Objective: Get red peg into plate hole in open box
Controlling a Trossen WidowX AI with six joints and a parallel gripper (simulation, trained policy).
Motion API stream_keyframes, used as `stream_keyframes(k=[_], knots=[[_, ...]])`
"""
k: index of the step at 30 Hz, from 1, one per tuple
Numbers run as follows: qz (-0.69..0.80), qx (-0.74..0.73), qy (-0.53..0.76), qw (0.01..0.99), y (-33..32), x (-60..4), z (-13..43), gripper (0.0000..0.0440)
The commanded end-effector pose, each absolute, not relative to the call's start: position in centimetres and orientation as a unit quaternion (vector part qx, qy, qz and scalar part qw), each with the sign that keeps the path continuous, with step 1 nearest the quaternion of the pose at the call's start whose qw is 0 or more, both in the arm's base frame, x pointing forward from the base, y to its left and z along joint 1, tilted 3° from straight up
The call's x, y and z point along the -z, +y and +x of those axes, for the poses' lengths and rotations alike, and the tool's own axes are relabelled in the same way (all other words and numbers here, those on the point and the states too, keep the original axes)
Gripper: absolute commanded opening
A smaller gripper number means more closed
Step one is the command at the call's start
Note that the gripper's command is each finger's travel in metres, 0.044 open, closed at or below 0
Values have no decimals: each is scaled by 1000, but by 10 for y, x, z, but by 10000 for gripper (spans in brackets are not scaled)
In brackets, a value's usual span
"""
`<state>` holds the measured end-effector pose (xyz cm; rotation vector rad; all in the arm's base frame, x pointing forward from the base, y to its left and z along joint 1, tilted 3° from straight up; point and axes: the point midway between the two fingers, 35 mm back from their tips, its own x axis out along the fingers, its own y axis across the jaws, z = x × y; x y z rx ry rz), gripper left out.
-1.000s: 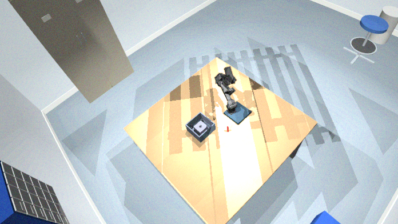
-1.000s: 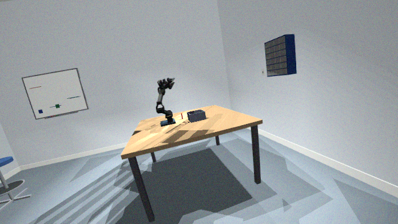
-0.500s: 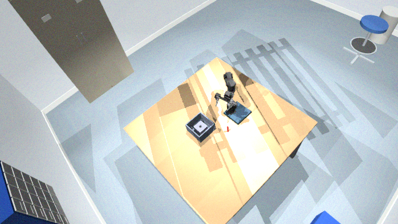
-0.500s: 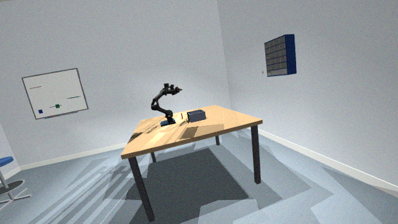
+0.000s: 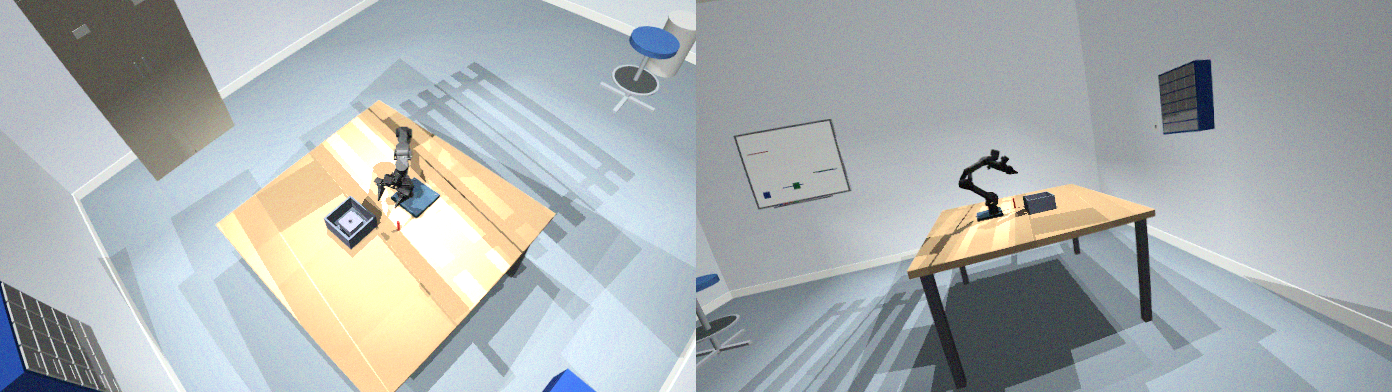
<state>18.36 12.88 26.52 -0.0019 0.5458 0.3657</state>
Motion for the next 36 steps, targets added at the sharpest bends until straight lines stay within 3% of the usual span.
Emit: stream_keyframes(k=[1, 22, 36], knots=[[31, -153, 327, 932, 127, -241, 181, 440], [177, 62, 561, 807, 118, -147, 153, 440], [223, 189, 623, 726, 131, -96, 148, 440]])
